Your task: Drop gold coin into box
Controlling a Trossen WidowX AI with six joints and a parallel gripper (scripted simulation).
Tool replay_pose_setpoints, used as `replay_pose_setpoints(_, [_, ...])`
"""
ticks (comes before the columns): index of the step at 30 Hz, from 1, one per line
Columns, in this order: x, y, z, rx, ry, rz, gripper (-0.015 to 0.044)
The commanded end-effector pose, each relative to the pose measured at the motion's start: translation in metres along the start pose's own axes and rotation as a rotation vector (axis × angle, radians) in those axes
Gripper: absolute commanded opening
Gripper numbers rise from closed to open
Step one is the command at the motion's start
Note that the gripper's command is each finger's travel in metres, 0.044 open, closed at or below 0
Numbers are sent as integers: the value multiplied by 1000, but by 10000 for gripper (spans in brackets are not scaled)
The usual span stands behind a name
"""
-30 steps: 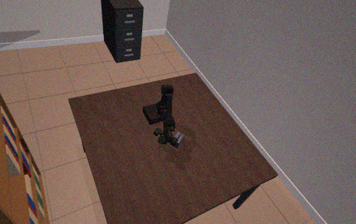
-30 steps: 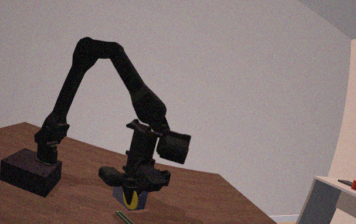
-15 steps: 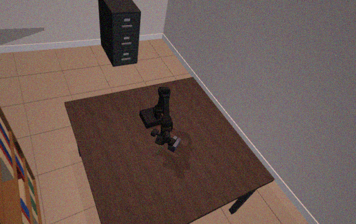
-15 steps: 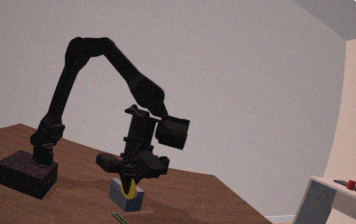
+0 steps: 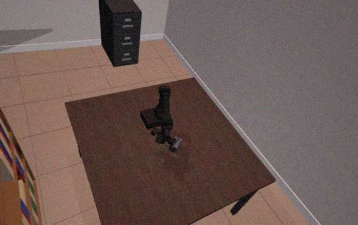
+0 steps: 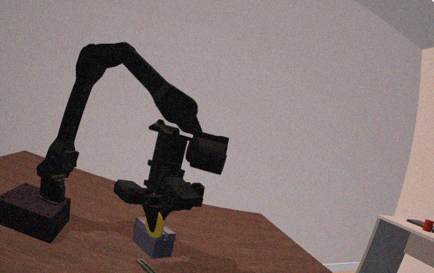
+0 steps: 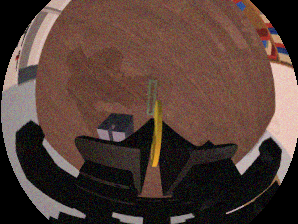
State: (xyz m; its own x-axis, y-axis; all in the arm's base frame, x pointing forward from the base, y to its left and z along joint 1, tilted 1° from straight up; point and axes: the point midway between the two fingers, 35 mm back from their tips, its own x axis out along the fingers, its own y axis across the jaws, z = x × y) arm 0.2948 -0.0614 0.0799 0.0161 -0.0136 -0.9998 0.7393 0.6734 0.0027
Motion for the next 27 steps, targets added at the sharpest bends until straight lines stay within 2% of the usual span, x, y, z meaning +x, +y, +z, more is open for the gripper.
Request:
replay_pose_setpoints(1, [0, 5, -7, -1, 2, -3, 0])
replay_pose_setpoints(27, [1, 52, -55, -15, 5, -3, 0])
